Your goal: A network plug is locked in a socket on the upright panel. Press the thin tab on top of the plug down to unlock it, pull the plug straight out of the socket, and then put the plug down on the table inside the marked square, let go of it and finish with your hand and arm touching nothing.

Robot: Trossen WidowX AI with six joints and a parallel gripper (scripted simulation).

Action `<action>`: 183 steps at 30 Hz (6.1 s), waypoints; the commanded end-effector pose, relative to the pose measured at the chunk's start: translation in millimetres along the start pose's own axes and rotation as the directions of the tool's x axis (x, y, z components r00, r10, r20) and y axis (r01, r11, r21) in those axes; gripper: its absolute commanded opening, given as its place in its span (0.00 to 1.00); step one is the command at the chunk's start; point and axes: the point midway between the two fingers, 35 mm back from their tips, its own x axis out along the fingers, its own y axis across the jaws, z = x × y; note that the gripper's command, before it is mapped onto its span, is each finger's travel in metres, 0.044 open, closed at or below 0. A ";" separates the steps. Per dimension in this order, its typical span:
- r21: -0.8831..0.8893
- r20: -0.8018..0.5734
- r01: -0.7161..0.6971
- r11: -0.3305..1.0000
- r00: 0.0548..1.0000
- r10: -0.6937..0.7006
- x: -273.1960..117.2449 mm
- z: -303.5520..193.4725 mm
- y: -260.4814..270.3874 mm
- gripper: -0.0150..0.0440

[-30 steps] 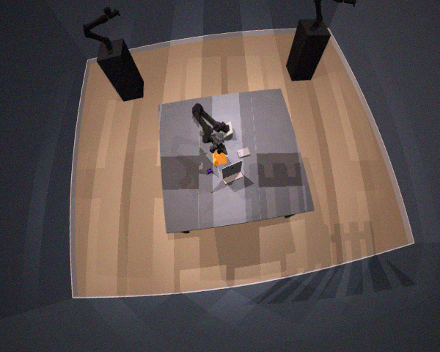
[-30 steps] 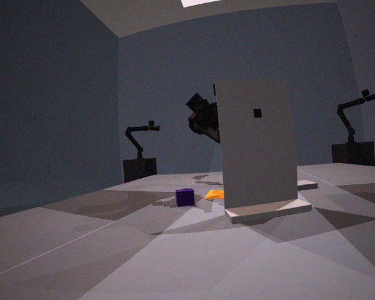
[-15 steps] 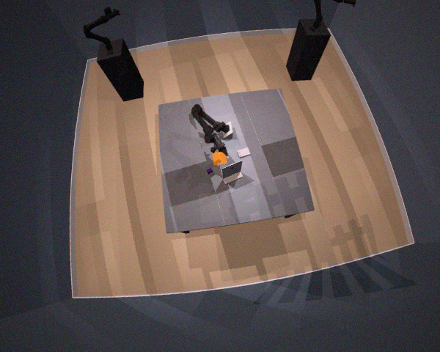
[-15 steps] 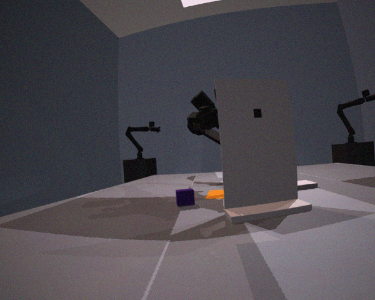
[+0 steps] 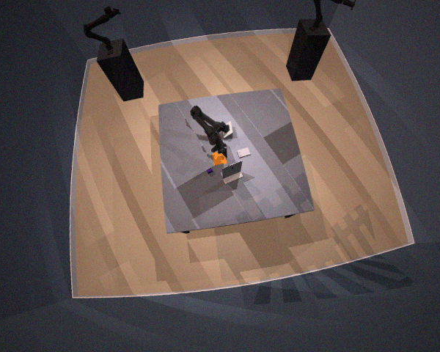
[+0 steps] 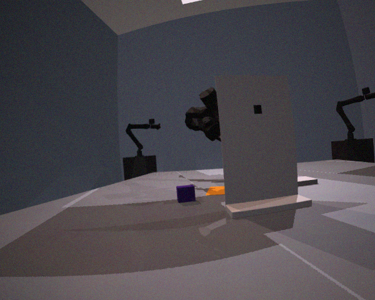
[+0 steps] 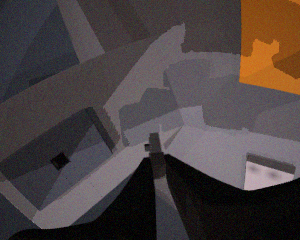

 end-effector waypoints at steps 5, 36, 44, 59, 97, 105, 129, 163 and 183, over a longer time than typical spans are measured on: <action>0.099 0.149 0.135 0.986 0.978 -0.149 2.1 10.4 -30.7 0.25; 0.265 0.535 0.183 0.947 0.789 -0.303 -16.7 45.6 -74.0 0.25; 0.269 0.531 0.187 0.945 0.790 -0.307 -11.0 46.8 -79.9 0.25; 0.273 0.528 0.189 0.943 0.790 -0.311 -1.7 49.9 -90.8 0.25; 0.263 0.537 0.182 0.948 0.788 -0.300 12.3 62.1 -117.4 0.25; 0.262 0.538 0.181 0.948 0.788 -0.299 13.2 63.7 -118.4 0.25; 0.266 0.542 0.175 0.948 0.786 -0.297 15.8 68.6 -116.7 0.34; 0.270 0.533 0.184 0.945 0.789 -0.306 2.3 54.1 -112.6 0.52; 0.270 0.530 0.187 0.945 0.790 -0.307 -8.1 45.8 -107.7 0.52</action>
